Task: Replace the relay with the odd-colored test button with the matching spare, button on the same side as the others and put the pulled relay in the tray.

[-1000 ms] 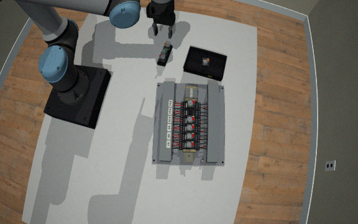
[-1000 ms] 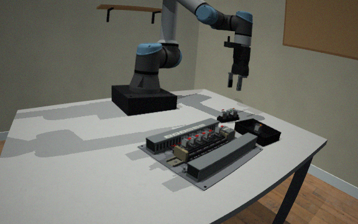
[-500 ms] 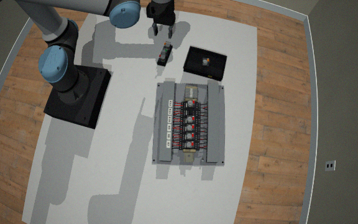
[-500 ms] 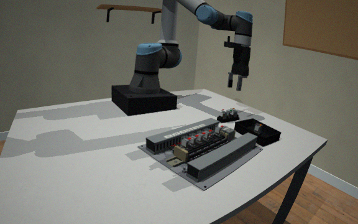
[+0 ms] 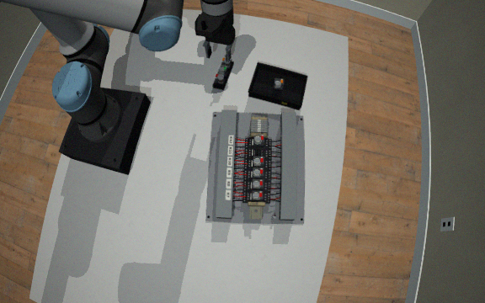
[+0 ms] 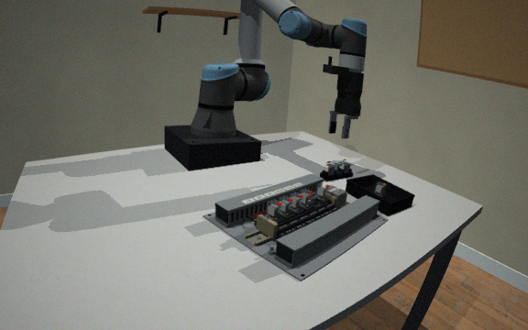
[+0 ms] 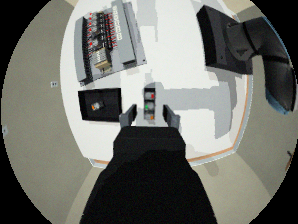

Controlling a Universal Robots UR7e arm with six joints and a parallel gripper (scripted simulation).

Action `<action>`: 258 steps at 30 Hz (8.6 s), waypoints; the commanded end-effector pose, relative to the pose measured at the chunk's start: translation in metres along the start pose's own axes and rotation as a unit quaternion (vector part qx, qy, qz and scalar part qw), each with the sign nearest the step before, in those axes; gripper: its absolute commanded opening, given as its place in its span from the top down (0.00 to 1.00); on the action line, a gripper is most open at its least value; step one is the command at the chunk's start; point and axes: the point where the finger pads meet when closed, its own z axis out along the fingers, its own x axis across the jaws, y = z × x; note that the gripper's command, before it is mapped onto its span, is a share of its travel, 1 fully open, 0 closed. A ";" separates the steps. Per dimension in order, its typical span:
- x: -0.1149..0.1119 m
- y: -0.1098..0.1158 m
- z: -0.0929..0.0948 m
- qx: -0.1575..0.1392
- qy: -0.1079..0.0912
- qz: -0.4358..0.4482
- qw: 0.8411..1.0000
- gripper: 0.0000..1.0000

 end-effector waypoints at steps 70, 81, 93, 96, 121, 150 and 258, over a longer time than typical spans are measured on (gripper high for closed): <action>-0.002 -0.015 0.006 -0.002 -0.001 -0.115 0.993 0.00; -0.002 -0.015 0.007 -0.001 -0.001 -0.180 0.984 0.00; -0.002 -0.016 0.007 -0.001 -0.001 -0.225 0.974 0.00; -0.002 -0.016 0.007 -0.001 -0.001 -0.244 0.970 0.00; -0.002 -0.016 0.007 -0.001 -0.001 -0.383 0.924 0.00; -0.002 -0.017 0.007 -0.001 -0.002 -0.560 0.828 0.00; -0.002 -0.017 0.007 0.000 -0.002 -0.924 0.382 0.00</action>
